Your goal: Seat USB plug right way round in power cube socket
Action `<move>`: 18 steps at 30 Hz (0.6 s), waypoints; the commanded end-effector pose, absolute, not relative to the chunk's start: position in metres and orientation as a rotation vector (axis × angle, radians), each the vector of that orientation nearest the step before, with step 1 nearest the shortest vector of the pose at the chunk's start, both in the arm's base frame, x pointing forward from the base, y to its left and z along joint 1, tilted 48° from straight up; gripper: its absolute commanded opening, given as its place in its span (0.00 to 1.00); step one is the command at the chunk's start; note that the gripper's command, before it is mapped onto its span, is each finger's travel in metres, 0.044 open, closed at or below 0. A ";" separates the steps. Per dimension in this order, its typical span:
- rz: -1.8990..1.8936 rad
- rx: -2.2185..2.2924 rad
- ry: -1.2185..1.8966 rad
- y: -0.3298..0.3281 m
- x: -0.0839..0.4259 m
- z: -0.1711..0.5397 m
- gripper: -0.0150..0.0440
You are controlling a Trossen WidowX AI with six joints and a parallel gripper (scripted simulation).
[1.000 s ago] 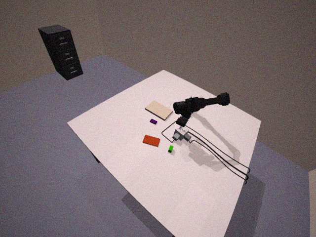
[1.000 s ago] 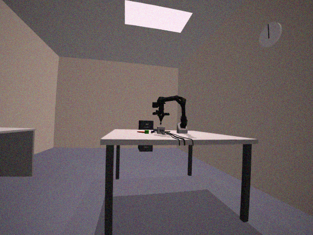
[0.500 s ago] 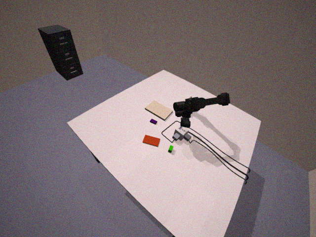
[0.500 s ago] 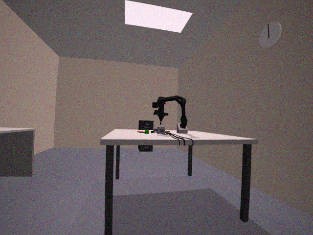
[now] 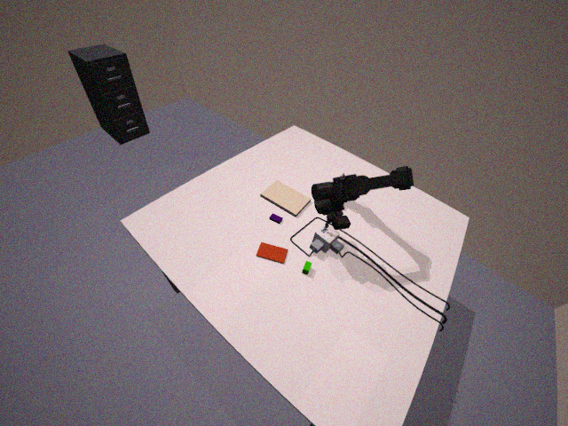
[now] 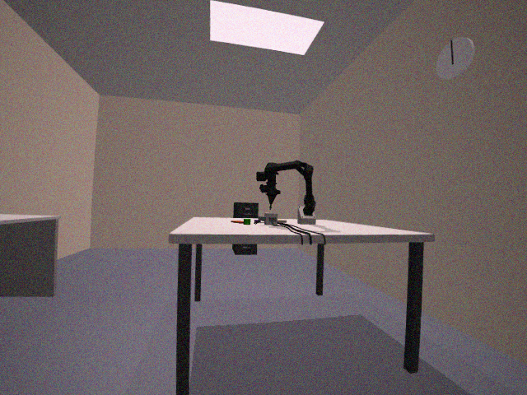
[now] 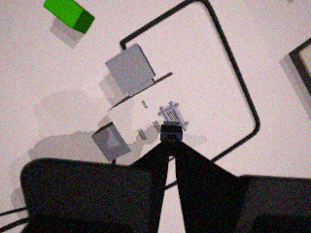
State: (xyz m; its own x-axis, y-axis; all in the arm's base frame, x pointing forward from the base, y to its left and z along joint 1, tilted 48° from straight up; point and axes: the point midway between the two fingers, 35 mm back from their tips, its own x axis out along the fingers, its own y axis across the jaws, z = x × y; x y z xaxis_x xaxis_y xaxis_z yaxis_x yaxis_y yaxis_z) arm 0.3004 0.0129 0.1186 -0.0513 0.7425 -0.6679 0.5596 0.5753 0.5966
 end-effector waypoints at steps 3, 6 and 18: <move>0.322 0.986 1.687 0.013 0.300 0.118 0.25; 0.386 0.928 1.662 0.013 0.300 0.118 0.25; 0.627 0.693 1.546 0.013 0.300 0.118 0.25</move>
